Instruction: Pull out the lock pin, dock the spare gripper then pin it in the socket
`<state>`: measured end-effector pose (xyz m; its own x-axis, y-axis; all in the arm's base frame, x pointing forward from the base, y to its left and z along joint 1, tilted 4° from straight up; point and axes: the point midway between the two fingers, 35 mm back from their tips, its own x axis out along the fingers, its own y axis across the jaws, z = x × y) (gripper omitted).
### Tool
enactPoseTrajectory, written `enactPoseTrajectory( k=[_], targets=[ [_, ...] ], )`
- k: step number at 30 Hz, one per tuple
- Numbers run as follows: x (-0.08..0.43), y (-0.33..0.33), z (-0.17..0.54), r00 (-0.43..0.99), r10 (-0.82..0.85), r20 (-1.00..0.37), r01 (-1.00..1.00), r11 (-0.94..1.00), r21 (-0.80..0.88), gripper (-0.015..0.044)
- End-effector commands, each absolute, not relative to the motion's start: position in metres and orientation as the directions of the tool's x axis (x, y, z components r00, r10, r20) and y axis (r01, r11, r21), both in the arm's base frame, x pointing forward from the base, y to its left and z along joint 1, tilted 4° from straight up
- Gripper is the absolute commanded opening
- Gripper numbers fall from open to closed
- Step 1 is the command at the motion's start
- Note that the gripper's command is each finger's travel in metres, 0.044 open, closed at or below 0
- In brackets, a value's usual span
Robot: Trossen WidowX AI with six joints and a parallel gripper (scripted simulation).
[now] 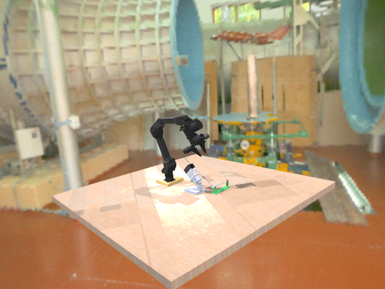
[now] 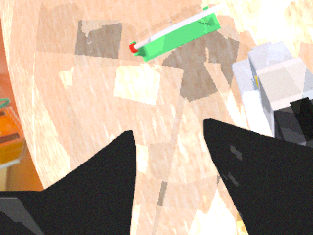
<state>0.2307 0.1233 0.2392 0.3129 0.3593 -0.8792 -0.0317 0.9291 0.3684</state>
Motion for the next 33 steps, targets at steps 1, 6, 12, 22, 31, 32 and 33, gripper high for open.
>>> enactPoseTrajectory(
  k=[1, 6, 12, 22, 31, 32, 33],
  targets=[
    [0.29, 0.141, 0.222, 0.207, 0.077, -0.975, -0.696, 0.712, -0.091, 0.018],
    [0.307, 0.147, 0.212, 0.181, -0.014, -0.983, -0.847, 0.505, -0.163, 0.018],
    [0.323, 0.161, 0.197, 0.153, -0.119, -0.981, -0.96, 0.218, -0.176, 0.018],
    [0.35, 0.176, 0.173, 0.137, -0.272, -0.952, -0.971, -0.229, -0.074, 0.018],
    [0.35, 0.176, 0.173, 0.137, -0.272, -0.952, -0.971, -0.229, -0.074, 0.018],
    [0.35, 0.176, 0.173, 0.137, -0.272, -0.952, -0.971, -0.229, -0.074, 0.018],
    [0.35, 0.176, 0.173, 0.137, -0.272, -0.952, -0.971, -0.229, -0.074, 0.018]
  ],
)
